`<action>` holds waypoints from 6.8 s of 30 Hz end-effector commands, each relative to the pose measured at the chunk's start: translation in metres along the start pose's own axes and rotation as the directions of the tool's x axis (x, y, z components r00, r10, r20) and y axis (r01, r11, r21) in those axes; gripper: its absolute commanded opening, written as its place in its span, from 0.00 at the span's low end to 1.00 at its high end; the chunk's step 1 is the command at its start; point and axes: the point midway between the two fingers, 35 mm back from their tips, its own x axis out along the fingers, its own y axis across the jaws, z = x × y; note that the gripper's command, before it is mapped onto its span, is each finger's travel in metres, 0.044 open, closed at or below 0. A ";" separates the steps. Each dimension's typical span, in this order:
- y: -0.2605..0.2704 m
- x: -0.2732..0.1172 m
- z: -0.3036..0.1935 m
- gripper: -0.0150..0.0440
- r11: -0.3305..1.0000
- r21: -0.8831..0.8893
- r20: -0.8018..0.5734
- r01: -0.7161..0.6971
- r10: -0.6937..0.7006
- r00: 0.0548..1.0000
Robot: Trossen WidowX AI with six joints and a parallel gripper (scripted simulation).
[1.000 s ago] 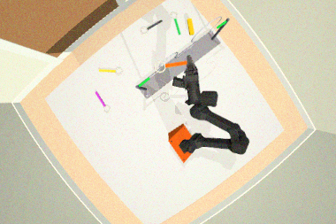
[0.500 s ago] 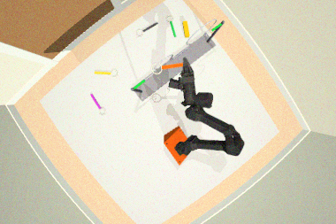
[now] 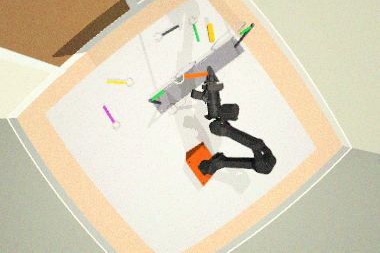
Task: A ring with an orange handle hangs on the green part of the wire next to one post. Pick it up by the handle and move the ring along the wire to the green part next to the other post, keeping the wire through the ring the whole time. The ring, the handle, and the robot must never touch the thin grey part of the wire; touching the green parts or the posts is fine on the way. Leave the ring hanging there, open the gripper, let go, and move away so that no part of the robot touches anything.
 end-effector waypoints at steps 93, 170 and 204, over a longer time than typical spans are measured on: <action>0.148 -0.094 0.148 0.00 0.015 0.919 0.328 -0.393 0.522 0.787; 0.159 -0.116 0.185 0.31 -0.010 0.923 0.333 -0.384 0.522 0.785; 0.134 -0.157 0.170 0.53 -0.010 0.920 0.340 -0.393 0.523 0.782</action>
